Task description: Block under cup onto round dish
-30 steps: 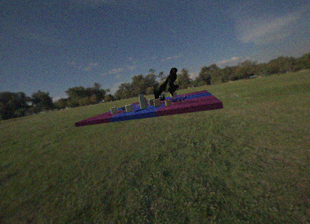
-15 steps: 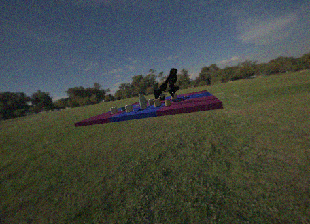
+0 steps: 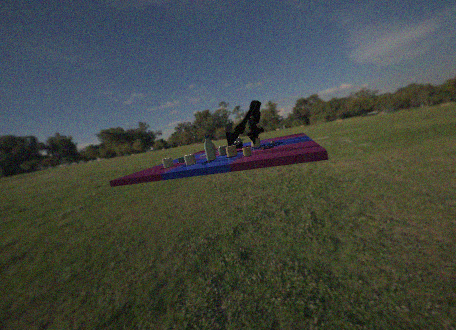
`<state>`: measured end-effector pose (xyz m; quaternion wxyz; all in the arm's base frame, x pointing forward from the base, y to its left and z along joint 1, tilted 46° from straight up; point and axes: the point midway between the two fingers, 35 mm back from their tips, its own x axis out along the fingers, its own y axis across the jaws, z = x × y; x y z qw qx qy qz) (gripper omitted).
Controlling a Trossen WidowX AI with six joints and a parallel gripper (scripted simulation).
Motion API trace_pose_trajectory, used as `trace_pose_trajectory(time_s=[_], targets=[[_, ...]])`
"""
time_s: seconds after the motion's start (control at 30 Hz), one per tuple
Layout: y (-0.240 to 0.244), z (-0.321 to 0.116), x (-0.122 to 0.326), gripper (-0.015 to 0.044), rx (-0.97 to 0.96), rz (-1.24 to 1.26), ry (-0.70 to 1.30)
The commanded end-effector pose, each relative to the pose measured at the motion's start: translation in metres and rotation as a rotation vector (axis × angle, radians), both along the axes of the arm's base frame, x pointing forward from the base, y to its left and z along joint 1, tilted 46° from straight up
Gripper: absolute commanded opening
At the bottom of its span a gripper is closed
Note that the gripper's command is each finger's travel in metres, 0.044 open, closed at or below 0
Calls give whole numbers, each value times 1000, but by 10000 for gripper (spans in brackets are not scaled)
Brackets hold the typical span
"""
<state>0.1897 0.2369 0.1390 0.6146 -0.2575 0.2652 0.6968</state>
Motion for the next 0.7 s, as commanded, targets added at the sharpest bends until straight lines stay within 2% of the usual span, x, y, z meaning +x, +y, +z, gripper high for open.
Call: trace_pose_trajectory(time_s=[0.0, 0.13, 0.27, 0.47, 0.67], targets=[[0, 0, 0, 341, 0, 2, -2], [-7, 6, 2, 440, -4, 2, -2], [-38, 34, 6, 440, -9, 1, 2], [-40, 35, 6, 440, -9, 0, 3], [-56, 30, 22, 282, -43, -73, -23]])
